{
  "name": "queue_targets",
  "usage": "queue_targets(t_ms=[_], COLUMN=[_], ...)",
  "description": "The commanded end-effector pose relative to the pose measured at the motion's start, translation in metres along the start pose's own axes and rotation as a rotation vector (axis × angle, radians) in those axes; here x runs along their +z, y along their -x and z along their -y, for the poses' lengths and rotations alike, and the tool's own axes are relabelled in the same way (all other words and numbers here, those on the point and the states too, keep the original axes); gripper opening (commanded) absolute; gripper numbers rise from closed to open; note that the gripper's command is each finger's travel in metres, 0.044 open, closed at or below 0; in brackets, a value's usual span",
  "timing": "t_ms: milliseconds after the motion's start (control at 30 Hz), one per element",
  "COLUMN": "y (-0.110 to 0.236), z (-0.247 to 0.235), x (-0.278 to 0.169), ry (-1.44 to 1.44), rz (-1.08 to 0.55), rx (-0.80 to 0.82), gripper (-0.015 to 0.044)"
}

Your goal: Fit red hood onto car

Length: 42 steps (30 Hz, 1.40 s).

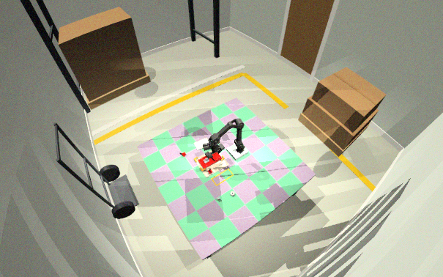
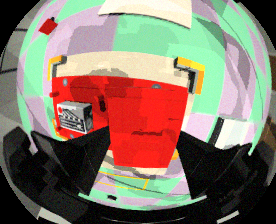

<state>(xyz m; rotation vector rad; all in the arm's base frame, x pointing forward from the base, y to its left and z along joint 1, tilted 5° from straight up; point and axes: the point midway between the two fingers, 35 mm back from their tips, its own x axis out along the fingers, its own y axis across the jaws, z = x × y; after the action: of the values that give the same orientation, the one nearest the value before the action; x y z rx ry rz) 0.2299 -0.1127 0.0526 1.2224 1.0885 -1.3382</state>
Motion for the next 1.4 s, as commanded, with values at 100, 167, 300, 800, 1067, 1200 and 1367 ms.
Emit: queue_targets(t_ms=[100,167,300,800,1067,1200,1367], y=[0.0,0.001,0.008,0.053,0.072,0.07,0.072], z=[0.0,0.0,0.0,0.0,0.0,-0.001,-0.01], x=[0.0,0.0,0.0,0.0,0.0,0.0,0.002], ry=[0.0,0.0,0.0,0.0,0.0,0.011,0.158], rz=[0.0,0.0,0.0,0.0,0.0,0.0,-0.001], rx=[0.0,0.0,0.0,0.0,0.0,0.001,0.002], gripper=[0.0249,0.0196,0.0091,0.0,0.0,0.0,0.0])
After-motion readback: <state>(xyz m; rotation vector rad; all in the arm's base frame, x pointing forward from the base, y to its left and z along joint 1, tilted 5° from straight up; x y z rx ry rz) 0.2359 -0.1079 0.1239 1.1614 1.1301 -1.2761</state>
